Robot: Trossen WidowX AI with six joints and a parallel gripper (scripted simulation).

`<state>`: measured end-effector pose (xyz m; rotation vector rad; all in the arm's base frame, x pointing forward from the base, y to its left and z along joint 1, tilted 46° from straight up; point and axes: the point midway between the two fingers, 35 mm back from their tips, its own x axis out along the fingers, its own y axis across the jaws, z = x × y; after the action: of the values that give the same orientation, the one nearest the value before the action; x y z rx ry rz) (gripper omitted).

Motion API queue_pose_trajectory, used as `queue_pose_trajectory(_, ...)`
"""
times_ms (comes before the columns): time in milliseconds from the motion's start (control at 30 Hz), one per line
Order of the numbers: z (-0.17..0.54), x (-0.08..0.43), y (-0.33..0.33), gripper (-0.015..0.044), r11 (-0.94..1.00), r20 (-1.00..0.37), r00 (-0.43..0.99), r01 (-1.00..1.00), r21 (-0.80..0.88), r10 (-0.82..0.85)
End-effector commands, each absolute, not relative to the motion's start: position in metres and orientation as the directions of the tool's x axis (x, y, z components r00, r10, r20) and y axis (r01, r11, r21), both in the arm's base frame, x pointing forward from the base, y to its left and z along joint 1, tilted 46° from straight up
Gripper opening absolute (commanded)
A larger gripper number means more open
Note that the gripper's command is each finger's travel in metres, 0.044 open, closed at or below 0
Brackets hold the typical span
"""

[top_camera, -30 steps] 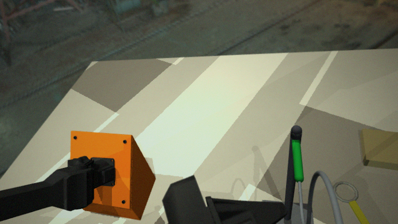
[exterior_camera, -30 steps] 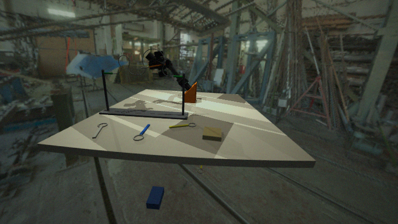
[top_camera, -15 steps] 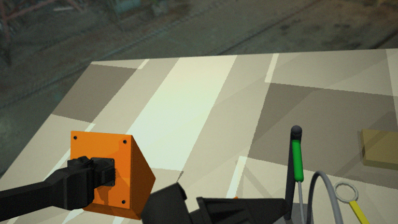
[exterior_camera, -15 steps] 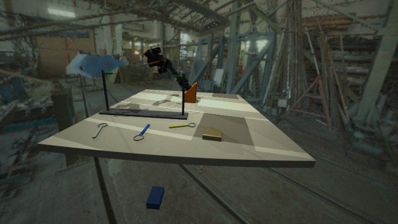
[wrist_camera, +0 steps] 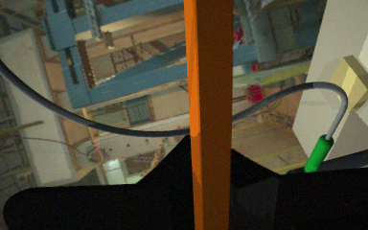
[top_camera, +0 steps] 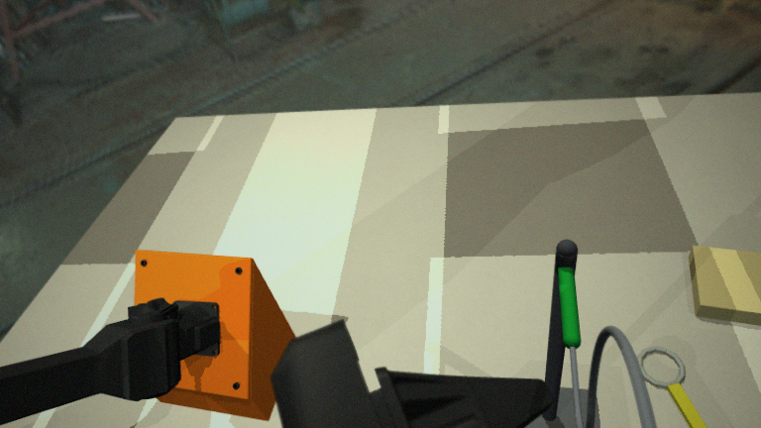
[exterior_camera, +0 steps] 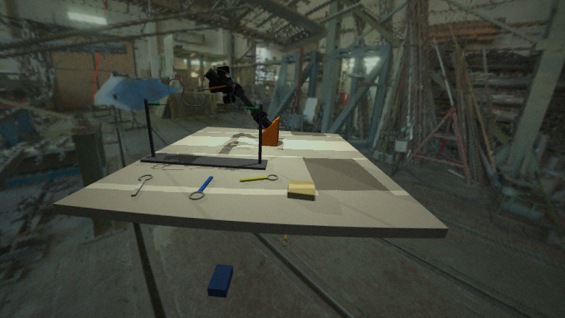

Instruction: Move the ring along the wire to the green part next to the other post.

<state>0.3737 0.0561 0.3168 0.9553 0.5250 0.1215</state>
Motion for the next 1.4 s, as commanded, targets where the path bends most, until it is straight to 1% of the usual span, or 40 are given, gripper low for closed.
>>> queue_pose_trajectory(0, 0.317, 0.374, 0.056, -0.0150, 0.619, -0.388, 0.869, 0.126, 0.775, 0.308)
queue_pose_trajectory(733, 0.309, 0.374, 0.049, -0.0150, 0.813, -0.465, 0.865, 0.129, 0.568, 0.187)
queue_pose_trajectory(1367, 0.305, 0.374, 0.042, -0.0150, 0.929, -0.502, 0.862, 0.130, 0.347, 0.067)
